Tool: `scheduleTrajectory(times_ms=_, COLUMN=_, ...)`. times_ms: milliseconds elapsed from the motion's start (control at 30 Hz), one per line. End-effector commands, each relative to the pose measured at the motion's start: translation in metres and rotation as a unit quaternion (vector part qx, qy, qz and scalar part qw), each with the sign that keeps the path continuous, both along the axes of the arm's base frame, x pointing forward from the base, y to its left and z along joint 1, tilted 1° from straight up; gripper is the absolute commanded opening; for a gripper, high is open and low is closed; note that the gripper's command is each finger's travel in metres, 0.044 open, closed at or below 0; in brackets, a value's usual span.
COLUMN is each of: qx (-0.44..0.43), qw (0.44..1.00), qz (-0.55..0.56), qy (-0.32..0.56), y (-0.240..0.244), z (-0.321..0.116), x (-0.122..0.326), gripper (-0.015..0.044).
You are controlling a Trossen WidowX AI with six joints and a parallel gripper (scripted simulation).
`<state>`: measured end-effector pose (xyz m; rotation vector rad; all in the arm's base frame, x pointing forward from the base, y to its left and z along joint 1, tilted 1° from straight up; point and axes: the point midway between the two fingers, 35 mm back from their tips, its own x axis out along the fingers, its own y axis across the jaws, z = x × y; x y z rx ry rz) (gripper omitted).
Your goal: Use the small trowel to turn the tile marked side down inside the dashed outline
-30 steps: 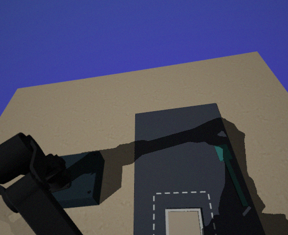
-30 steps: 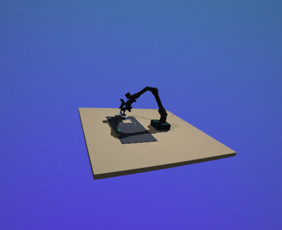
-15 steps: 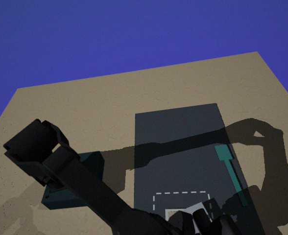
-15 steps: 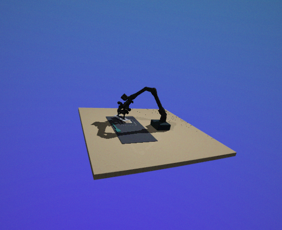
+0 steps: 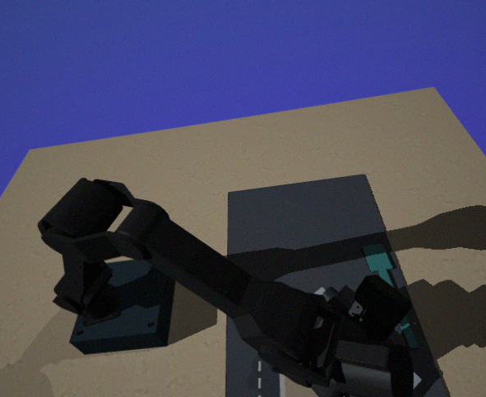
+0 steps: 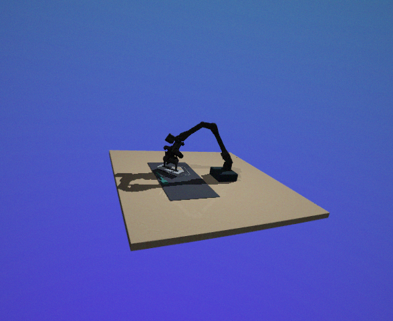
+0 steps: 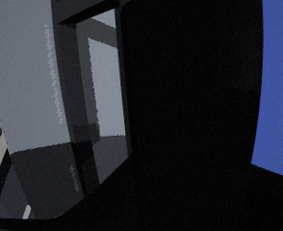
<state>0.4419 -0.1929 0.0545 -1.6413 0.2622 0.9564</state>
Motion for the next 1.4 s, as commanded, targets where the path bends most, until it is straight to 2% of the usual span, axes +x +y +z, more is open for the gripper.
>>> scheduleTrajectory(times_ms=0, qx=0.0, qw=0.999, qz=0.046, qy=-0.007, y=0.029, z=0.005, x=0.012, gripper=0.0)
scheduleTrajectory(times_ms=667, qx=0.002, qw=0.962, qz=0.274, qy=-0.01, y=0.177, z=0.003, x=0.026, gripper=0.0)
scheduleTrajectory(times_ms=1367, qx=0.02, qw=0.869, qz=0.493, qy=-0.022, y=0.325, z=0.003, x=-0.008, gripper=0.0)
